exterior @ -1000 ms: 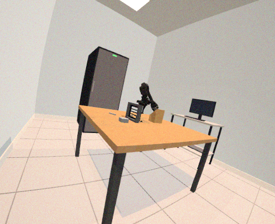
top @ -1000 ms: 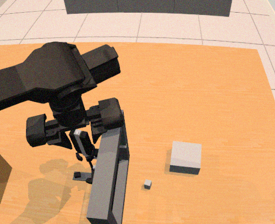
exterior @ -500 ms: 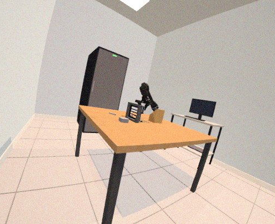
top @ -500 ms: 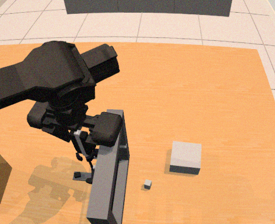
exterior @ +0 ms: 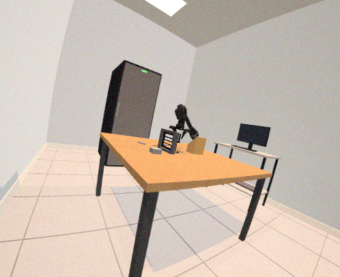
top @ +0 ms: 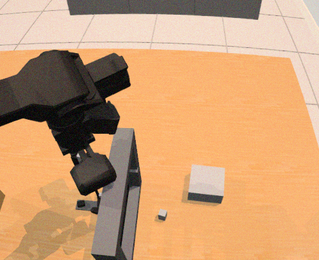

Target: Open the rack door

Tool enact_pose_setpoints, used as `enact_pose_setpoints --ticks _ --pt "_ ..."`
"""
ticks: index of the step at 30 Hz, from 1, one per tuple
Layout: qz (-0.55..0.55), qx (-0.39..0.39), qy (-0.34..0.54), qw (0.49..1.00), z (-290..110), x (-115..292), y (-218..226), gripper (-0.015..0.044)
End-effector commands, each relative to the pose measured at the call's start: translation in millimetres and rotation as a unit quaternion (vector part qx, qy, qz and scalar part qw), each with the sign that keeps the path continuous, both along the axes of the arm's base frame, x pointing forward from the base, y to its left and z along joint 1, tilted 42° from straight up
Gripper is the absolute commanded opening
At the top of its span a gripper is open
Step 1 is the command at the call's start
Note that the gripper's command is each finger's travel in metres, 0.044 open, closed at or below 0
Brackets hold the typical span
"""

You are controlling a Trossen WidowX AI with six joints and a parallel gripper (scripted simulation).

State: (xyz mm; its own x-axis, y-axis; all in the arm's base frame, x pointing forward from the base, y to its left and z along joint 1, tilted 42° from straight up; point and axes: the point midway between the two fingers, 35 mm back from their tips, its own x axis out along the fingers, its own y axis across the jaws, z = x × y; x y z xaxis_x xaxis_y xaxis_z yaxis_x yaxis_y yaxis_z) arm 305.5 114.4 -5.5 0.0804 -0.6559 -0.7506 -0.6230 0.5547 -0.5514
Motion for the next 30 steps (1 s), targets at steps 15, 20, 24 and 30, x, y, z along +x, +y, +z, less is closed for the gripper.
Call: enact_pose_setpoints --ticks 15,20,24,30 --pt "-0.329 0.036 -0.290 0.898 0.4 0.6 0.1 0.0292" --pt "-0.410 0.045 -0.361 0.836 0.4 0.4 0.1 0.0292" --pt "-0.470 0.051 -0.413 0.778 0.4 0.5 0.1 0.0292" --pt "-0.551 0.060 -0.484 0.677 0.4 0.6 0.1 0.0292"
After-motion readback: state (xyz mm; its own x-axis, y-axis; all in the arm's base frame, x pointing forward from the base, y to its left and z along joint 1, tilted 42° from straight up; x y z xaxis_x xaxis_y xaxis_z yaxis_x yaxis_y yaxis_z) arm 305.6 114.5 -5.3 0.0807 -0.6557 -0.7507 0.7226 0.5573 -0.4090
